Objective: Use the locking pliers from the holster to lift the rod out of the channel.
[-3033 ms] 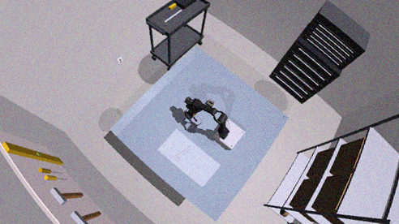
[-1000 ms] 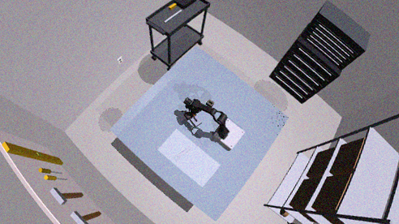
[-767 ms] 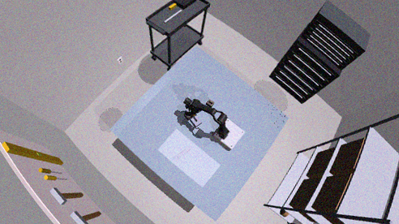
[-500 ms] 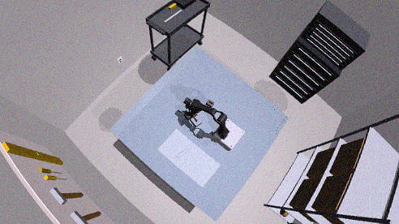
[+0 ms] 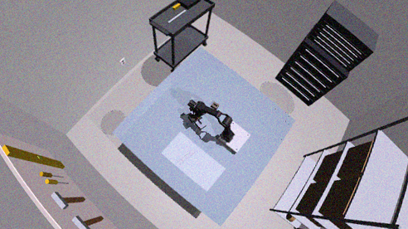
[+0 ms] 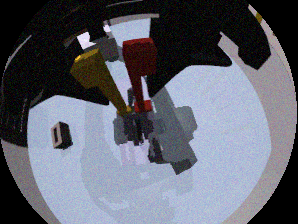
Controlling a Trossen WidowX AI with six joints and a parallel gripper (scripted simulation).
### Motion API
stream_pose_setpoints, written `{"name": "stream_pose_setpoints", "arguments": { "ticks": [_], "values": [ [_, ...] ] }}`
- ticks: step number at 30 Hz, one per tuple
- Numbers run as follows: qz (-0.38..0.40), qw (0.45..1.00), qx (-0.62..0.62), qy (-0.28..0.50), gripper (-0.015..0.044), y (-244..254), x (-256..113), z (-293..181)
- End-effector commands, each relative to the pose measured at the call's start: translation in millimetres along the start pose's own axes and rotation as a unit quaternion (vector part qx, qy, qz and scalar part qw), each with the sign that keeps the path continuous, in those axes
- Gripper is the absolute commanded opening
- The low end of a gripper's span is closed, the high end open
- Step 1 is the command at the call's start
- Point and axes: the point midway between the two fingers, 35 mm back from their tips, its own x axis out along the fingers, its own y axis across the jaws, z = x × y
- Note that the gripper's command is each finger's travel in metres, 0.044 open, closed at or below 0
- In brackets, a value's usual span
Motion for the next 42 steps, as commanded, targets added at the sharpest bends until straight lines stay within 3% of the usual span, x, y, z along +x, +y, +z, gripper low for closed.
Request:
{"name": "stream_pose_setpoints", "arguments": {
  "ticks": [1,42],
  "values": [
    [0.001,1.000,0.001,-0.001,0.0102,1,0,0],
    [-0.003,1.000,-0.001,-0.002,0.0102,8,-39,-1]
  ]
}}
